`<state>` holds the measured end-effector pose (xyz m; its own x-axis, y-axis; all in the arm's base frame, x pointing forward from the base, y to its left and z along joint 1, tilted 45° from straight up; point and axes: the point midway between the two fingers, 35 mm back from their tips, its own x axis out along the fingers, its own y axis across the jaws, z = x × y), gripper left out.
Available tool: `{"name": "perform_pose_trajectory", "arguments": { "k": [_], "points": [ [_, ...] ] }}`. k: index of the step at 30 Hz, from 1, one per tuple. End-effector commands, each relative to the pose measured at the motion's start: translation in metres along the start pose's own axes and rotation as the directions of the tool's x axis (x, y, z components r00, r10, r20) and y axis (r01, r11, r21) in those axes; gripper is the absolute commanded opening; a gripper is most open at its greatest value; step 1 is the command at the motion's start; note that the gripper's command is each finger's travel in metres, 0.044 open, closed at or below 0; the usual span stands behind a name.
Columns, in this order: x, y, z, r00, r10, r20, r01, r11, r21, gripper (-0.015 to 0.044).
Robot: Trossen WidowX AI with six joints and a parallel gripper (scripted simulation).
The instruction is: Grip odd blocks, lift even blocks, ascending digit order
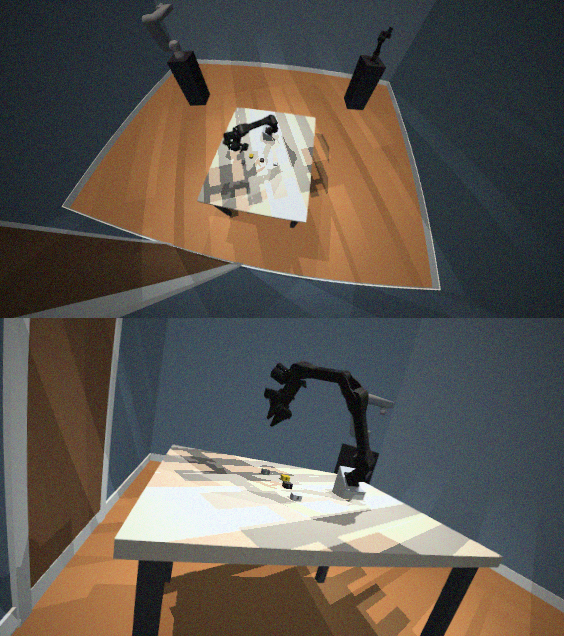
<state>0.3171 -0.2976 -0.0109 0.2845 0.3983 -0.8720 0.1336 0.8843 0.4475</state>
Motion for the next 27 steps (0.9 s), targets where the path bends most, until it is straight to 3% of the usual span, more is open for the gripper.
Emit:
{"name": "perform_pose_trajectory", "arguments": {
  "k": [1,4,27],
  "points": [
    [0.058,0.033,-0.033,0.957,0.217,-0.193,-0.211,0.976,0.054,0.0400],
    [0.075,0.046,-0.045,0.922,0.292,-0.256,-0.278,0.957,0.088,0.0400],
    [0.072,0.048,-0.049,0.922,0.292,-0.256,-0.278,0.956,0.088,0.0400]
  ]
}}
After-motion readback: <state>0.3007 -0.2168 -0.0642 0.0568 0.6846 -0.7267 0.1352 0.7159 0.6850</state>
